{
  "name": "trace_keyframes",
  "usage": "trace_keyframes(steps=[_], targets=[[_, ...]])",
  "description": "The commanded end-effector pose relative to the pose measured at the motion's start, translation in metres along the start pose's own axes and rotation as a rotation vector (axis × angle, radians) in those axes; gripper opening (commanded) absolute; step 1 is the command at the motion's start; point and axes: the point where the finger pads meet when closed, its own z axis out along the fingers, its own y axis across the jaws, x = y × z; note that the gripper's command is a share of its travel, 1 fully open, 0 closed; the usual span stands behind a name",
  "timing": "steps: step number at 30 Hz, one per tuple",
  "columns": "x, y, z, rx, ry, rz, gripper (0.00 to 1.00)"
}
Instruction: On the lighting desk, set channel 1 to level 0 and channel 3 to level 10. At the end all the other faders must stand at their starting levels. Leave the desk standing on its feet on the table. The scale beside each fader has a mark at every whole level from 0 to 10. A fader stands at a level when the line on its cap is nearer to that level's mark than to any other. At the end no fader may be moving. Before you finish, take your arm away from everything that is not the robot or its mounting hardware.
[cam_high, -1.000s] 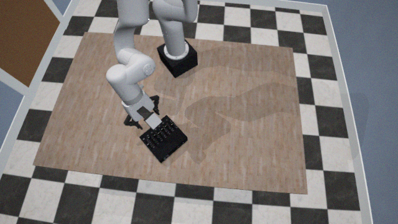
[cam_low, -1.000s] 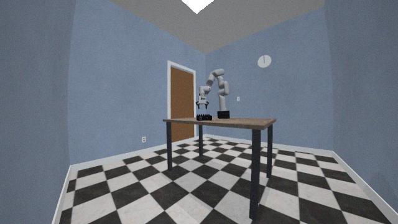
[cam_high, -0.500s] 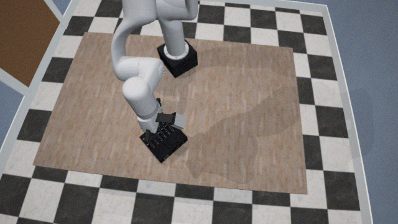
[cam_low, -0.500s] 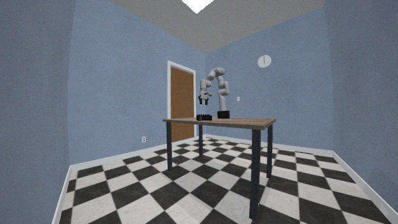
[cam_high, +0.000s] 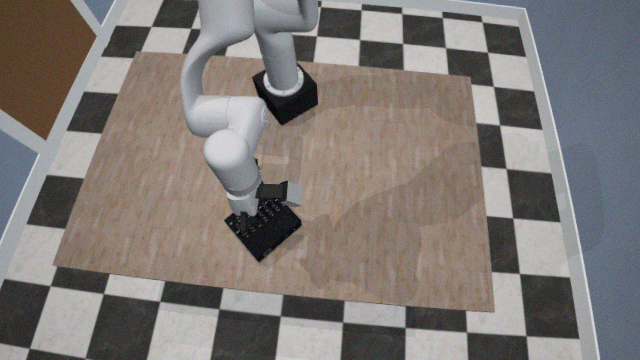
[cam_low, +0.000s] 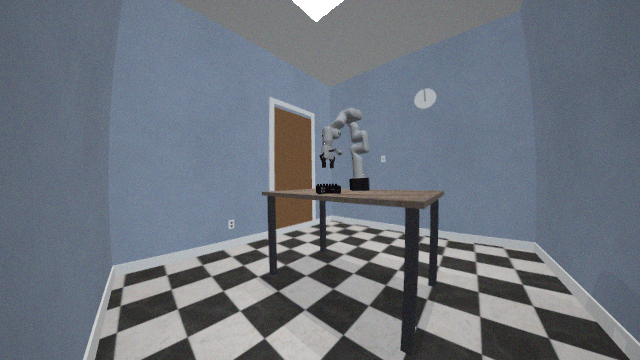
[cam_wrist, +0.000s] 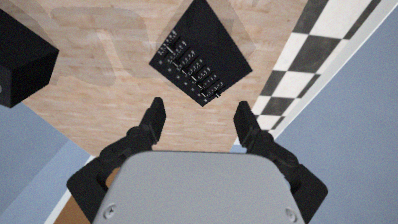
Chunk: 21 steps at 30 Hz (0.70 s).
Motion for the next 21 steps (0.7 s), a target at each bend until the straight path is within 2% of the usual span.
trace_keyframes(steps=[1, 10, 12, 13, 21], targets=[[0.002, 0.001, 0.001, -0.004, 0.0, -0.084, 1.0], [0.013, -0.005, 0.019, -0.001, -0.005, -0.513, 1.0], [0.013, -0.005, 0.019, -0.001, -0.005, -0.513, 1.0], [0.014, -0.007, 0.021, -0.001, -0.004, -0.645, 1.0], [0.029, -0.017, 0.045, 0.008, -0.024, -0.988, 1.0]])
